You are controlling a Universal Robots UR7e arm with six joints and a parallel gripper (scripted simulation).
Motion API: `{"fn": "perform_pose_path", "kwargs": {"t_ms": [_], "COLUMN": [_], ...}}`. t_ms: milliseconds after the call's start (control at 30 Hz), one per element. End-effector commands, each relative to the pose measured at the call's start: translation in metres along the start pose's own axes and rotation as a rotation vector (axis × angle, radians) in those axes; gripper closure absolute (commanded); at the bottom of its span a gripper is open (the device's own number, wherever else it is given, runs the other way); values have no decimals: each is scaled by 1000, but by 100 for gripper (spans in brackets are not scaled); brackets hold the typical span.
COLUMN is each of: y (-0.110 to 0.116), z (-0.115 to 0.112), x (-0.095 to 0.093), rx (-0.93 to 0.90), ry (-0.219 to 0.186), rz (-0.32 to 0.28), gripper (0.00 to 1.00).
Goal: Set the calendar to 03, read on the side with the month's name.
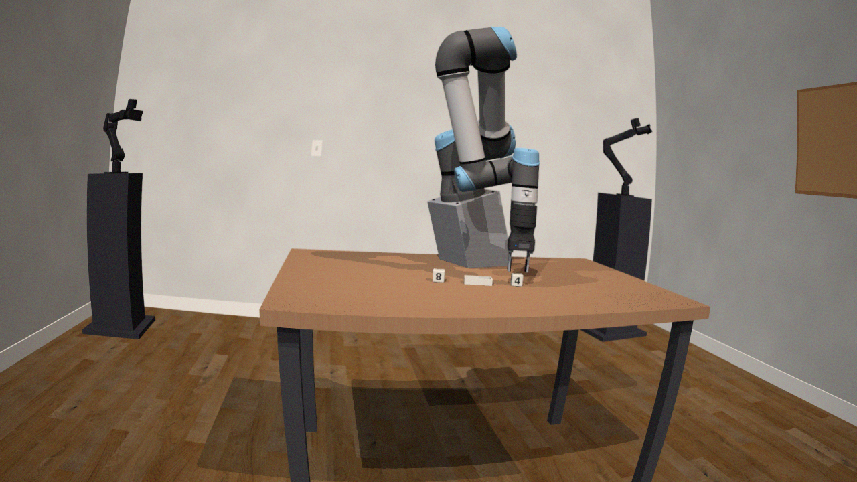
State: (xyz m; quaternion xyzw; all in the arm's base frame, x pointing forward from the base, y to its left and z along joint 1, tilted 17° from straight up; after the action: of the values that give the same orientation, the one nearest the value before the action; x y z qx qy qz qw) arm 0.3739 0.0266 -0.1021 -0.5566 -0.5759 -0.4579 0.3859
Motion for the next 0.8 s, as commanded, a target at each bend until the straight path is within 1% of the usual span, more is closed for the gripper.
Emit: {"fn": "perform_pose_path", "kwargs": {"t_ms": [0, 600, 767], "y": [2, 2, 2], "z": [0, 0, -1], "x": [0, 0, -3], "rx": [-1, -1, -2], "ry": [1, 1, 1], "rz": [-3, -3, -3], "gripper": [10, 10, 10]}}
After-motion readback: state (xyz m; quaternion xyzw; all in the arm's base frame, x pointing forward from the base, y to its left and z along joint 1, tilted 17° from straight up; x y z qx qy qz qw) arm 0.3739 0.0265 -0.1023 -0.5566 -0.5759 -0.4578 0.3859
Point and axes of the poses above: the point where the finger pads meet when closed, its own x axis back along the fingers, its own z axis across the jaws, y = z × x, the point moved 5 cm from there along x, back along the fingers, and after that the axes turned 13 degrees about x, right-handed, at the moved point
